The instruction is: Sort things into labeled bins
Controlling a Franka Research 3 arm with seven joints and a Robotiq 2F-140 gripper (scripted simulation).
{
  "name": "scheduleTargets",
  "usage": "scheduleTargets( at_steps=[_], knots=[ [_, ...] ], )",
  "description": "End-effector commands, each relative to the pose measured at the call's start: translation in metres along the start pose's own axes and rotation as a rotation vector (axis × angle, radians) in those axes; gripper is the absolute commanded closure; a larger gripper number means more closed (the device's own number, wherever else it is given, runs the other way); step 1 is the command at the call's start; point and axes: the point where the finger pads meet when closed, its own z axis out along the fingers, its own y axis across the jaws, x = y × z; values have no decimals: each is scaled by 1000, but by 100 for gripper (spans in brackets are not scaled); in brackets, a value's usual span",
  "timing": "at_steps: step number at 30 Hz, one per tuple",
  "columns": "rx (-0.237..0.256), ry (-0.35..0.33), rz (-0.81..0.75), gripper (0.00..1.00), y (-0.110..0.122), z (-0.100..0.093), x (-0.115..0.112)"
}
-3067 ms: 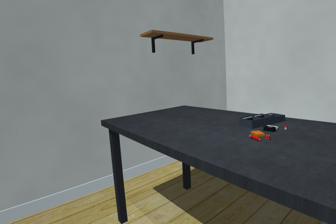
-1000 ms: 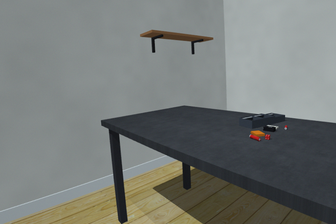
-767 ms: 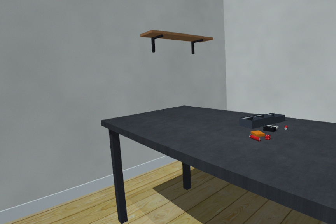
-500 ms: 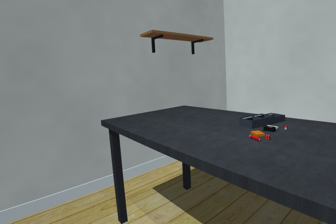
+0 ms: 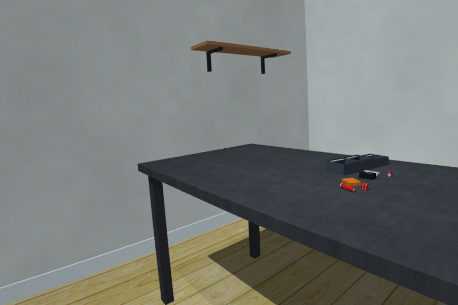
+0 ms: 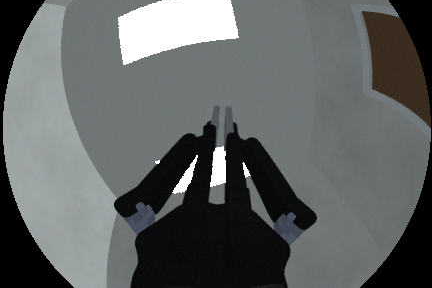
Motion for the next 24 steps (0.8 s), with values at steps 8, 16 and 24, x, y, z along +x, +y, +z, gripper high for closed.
scheduleTargets(
  at_steps=[8, 16, 24],
  knots=[
    [114, -85, 111, 95, 8, -67, 6],
    [136, -102, 126, 95, 31, -105, 1],
    [142, -128, 163, 95, 50, -148, 4]
  ],
)
